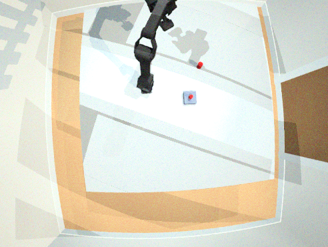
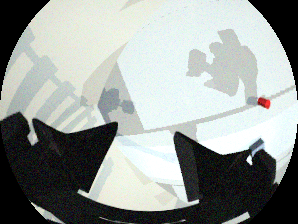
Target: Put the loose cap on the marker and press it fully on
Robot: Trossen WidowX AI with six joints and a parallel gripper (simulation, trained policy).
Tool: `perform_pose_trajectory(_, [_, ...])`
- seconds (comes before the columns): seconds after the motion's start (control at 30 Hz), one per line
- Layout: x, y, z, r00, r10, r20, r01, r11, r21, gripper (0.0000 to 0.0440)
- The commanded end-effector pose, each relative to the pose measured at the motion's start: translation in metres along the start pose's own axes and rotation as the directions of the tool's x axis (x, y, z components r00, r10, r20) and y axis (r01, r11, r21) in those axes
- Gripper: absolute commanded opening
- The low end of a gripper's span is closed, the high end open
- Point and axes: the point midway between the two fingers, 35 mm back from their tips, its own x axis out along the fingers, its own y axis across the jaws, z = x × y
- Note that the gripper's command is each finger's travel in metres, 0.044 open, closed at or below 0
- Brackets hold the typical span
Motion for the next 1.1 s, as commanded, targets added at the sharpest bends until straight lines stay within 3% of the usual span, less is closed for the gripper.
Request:
perform_pose_trajectory(0.0, [0.002,-0.009,0.013,1.0,-0.018,0.007,0.018,1.0,0.01,0.0332])
perform_pose_trajectory(1.07, [-0.015,-0.095,0.089,0.988,-0.122,0.093,0.106,0.981,0.162,0.0332])
